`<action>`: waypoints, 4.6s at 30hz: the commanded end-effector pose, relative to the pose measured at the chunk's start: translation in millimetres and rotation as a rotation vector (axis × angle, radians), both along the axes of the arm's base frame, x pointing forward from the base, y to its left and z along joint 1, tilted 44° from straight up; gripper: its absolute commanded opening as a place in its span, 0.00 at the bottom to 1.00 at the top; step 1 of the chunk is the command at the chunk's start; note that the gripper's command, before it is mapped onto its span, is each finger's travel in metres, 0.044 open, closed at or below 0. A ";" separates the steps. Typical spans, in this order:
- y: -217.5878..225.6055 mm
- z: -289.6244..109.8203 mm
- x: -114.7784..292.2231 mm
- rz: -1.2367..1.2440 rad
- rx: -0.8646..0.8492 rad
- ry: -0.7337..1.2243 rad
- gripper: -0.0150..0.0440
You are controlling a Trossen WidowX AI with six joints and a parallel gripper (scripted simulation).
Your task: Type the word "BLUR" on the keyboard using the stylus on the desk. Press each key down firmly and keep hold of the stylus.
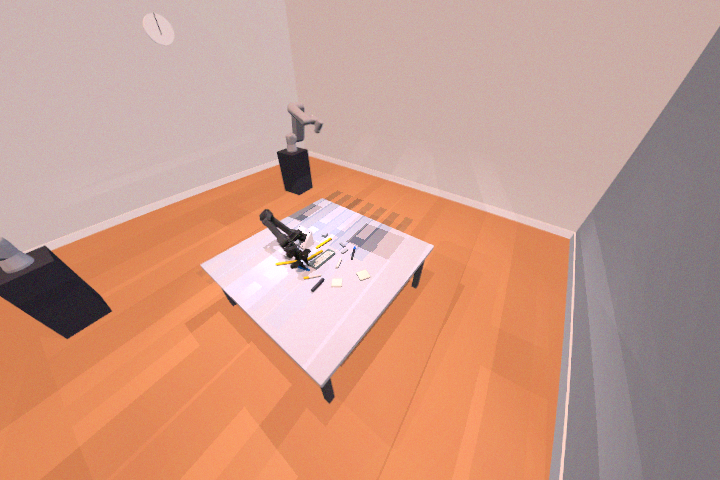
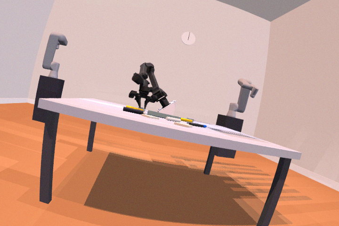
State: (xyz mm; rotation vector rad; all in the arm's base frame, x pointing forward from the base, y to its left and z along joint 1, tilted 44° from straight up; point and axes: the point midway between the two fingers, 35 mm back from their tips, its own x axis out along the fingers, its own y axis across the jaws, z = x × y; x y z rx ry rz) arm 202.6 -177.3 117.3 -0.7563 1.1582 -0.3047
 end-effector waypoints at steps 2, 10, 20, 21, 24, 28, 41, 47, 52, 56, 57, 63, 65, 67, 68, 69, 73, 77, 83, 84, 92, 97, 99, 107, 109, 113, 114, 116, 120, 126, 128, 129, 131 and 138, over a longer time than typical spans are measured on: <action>-2.6 -4.5 -0.3 0.005 0.002 0.004 0.51; -6.7 -8.8 -1.0 0.005 0.001 0.004 0.51; -11.8 -14.1 -1.8 0.005 0.001 0.005 0.51; -12.4 -14.7 -2.0 0.005 0.001 0.005 0.51; -13.9 -16.2 -2.2 0.005 0.001 0.005 0.51; -16.0 -18.4 -2.5 0.005 0.001 0.005 0.51; -16.8 -18.2 -3.2 -0.001 0.000 0.002 0.26; -9.8 -11.2 -0.8 -0.001 0.002 0.003 0.25; 4.6 3.2 2.1 0.000 0.005 0.003 0.25; 16.3 14.8 2.7 0.001 0.005 0.003 0.25; 17.7 16.3 2.6 0.001 0.005 0.003 0.25; 16.1 13.6 3.1 0.000 0.005 0.003 0.25; 14.6 14.3 3.2 -0.041 -0.002 -0.024 0.25; 12.5 15.6 3.1 -0.102 -0.012 -0.069 0.25; 11.6 16.3 3.1 -0.132 -0.017 -0.092 0.25; 10.6 17.1 3.0 -0.161 -0.022 -0.116 0.25; 7.7 20.3 2.3 -0.272 -0.040 -0.214 0.25; 5.5 23.9 1.3 -0.376 -0.056 -0.320 0.25; 3.5 30.1 -1.3 -0.523 -0.077 -0.495 0.25; 3.4 30.9 -1.8 -0.541 -0.079 -0.519 0.25; 3.3 31.6 -2.1 -0.556 -0.081 -0.538 0.25; 0.6 28.6 -1.9 -0.556 -0.080 -0.538 0.25; -1.6 26.3 -1.9 -0.557 -0.079 -0.538 0.25; -10.6 16.8 -2.3 -0.558 -0.078 -0.537 0.25; -12.8 14.5 -2.6 -0.558 -0.078 -0.537 0.25; -17.2 9.9 -3.4 -0.558 -0.078 -0.537 0.25; -18.4 8.8 -3.6 -0.557 -0.078 -0.537 0.25; -20.6 6.6 -4.2 -0.557 -0.079 -0.538 0.25; -24.9 2.3 -5.5 -0.556 -0.081 -0.538 0.25; -30.5 -3.2 -7.7 -0.555 -0.083 -0.539 0.25; -30.7 -3.3 -7.8 -0.555 -0.084 -0.539 0.25; -30.7 -3.3 -7.8 -0.555 -0.084 -0.539 0.25; -30.7 -3.3 -7.8 -0.555 -0.084 -0.539 0.25; -30.1 -1.8 -8.0 -0.560 -0.084 -0.543 0.51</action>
